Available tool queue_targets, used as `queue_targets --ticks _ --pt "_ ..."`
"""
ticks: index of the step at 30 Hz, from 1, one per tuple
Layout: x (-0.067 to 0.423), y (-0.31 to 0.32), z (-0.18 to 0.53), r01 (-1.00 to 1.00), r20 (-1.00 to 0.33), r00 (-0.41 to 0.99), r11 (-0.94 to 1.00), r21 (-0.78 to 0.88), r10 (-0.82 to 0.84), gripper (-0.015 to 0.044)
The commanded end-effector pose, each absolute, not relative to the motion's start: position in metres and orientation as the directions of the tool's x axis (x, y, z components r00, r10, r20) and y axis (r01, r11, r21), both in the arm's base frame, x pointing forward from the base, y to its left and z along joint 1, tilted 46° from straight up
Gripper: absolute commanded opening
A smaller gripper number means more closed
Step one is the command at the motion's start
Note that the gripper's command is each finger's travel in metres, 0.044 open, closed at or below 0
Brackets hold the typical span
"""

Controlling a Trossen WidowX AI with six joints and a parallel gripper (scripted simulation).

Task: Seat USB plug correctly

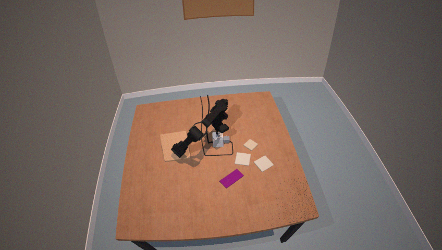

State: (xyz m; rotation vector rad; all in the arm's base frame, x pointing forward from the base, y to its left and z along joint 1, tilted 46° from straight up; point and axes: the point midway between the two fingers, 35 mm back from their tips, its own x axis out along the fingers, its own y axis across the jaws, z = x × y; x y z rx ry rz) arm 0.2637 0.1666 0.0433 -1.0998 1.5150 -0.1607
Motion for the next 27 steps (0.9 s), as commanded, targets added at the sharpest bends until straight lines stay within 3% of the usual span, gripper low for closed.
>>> queue_targets --ticks 1,27 --pt "0.264 0.1668 0.0431 -0.629 -0.704 0.144 0.485 -0.608 -0.695 0.0" --pt "0.2639 0.1668 0.0431 -0.97 -0.704 0.144 0.043 -0.241 -0.695 0.0"
